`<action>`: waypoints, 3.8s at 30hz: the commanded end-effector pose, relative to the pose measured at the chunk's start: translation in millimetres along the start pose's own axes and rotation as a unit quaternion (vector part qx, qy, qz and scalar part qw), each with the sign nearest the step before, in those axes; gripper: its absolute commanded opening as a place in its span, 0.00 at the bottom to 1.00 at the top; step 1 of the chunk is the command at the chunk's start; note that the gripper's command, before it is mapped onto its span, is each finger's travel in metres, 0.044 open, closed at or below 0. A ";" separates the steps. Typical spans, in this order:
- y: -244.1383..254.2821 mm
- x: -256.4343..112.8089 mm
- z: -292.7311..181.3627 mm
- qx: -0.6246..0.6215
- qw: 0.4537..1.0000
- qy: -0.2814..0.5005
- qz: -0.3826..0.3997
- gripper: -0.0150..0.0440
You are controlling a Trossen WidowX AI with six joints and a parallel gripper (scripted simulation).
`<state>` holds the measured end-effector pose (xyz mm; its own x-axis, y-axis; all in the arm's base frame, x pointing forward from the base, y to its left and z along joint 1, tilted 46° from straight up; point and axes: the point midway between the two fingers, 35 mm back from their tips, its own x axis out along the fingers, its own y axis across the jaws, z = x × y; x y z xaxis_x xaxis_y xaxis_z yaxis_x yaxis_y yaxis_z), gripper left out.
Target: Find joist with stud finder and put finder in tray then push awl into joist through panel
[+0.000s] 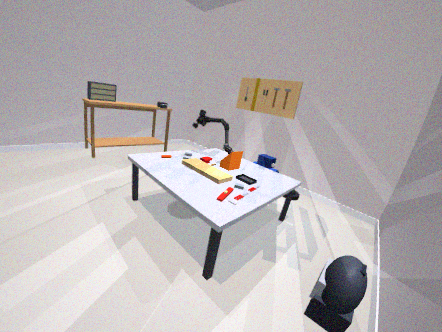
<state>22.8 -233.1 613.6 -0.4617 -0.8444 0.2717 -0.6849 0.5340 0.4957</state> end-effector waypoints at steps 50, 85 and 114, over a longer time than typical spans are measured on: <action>-302.4 -299.8 290.2 -0.683 -0.504 0.528 -0.026 1.00; -328.5 -282.3 317.9 -0.683 -0.504 0.528 -0.026 1.00; -329.9 -280.9 319.3 -0.683 -0.504 0.527 -0.026 0.42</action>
<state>196.9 -161.2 107.3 -0.0546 -0.7206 -0.6912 -0.0768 0.6932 -0.7166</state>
